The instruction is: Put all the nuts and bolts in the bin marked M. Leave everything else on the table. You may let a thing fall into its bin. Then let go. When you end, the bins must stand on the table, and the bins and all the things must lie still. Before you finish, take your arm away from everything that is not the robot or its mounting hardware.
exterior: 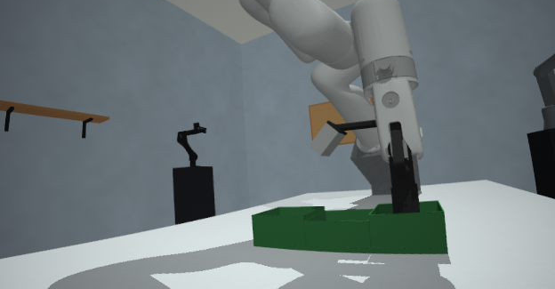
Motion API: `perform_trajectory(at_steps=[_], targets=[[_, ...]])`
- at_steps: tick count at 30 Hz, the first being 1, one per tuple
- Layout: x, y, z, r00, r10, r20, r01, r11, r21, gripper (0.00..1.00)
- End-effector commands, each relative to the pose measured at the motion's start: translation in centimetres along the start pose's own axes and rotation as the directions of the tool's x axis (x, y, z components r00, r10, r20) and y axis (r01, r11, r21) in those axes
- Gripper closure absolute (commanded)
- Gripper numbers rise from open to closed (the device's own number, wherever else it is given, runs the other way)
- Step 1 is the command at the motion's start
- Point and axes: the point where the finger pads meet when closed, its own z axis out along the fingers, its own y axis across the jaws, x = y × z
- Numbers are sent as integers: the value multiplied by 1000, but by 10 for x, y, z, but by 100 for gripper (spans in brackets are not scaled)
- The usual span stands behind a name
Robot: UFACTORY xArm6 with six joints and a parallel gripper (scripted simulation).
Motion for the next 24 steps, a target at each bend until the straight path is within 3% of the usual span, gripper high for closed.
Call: perform_trajectory(at_steps=[1,7,12,24], targets=[[0,-1,-8,1000,1,1,-1,1000,2,70],[0,-1,-14,1000,1,1,-1,1000,2,70],[0,-1,-36,1000,1,1,-1,1000,2,70],[0,-1,-36,1000,1,1,-1,1000,2,70]])
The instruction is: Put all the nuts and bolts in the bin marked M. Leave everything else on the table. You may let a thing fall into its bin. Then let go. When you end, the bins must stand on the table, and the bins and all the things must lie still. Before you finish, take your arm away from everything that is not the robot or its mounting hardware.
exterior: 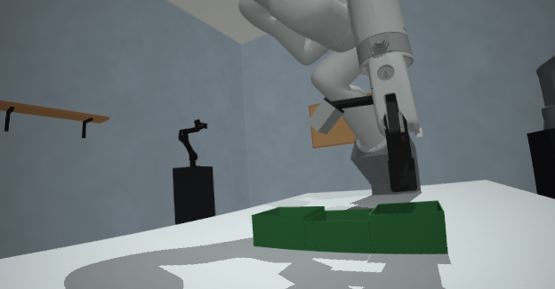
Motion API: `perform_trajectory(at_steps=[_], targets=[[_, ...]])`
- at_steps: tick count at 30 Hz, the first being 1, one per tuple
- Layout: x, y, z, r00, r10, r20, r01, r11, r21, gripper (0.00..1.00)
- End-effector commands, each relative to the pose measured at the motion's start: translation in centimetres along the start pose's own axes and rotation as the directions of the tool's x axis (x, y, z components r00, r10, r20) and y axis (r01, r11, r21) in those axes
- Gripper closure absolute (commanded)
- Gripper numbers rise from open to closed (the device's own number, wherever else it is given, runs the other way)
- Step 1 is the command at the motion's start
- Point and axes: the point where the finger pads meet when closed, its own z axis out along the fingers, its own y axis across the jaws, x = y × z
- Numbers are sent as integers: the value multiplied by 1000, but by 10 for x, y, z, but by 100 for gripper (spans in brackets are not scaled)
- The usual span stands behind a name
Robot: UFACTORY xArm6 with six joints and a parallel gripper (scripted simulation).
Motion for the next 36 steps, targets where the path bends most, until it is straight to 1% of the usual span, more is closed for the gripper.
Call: perform_trajectory(at_steps=[1,2,13,15,30,32,36], targets=[[0,-1,-1,1000,1,1,-1,1000,2,70],[0,-1,-5,1000,1,1,-1,1000,2,0],[0,-1,-49,1000,1,1,-1,1000,2,0],[0,-1,-49,1000,1,1,-1,1000,2,0],[0,-1,-109,1000,1,1,-1,1000,1,0],[0,-1,-109,1000,1,1,-1,1000,1,0],[0,-1,-125,1000,1,1,-1,1000,1,0]])
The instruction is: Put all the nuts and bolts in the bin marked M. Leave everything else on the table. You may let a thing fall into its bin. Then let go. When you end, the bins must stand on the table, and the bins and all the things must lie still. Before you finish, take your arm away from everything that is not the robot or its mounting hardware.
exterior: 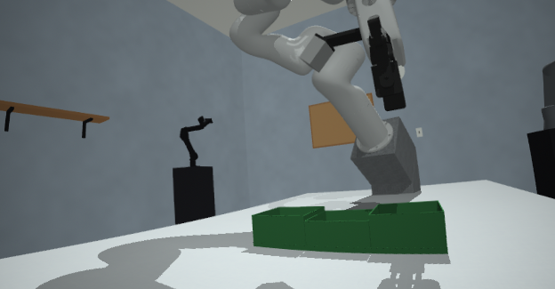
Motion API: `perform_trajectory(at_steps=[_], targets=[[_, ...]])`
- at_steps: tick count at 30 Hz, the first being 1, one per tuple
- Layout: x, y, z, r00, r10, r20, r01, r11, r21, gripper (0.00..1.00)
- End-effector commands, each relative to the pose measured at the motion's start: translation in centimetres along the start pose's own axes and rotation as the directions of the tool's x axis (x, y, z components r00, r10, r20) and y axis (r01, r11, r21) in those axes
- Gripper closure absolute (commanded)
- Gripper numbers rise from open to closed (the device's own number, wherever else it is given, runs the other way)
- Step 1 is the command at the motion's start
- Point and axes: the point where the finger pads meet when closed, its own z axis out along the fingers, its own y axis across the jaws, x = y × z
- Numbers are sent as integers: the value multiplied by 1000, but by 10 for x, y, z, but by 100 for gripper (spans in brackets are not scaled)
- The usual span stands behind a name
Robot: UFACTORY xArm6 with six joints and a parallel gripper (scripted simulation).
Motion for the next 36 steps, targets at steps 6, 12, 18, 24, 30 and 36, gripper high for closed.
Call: perform_trajectory(at_steps=[6,12,18,24,30,36], targets=[[0,0,-27,1000,2,-7,-2,1000,2,0],[0,0,-27,1000,2,-7,-2,1000,2,0],[0,0,-27,1000,2,-7,-2,1000,2,0],[0,0,-27,1000,2,-7,-2,1000,2,0],[0,0,-27,1000,2,-7,-2,1000,2,0],[0,0,-27,1000,2,-7,-2,1000,2,0]])
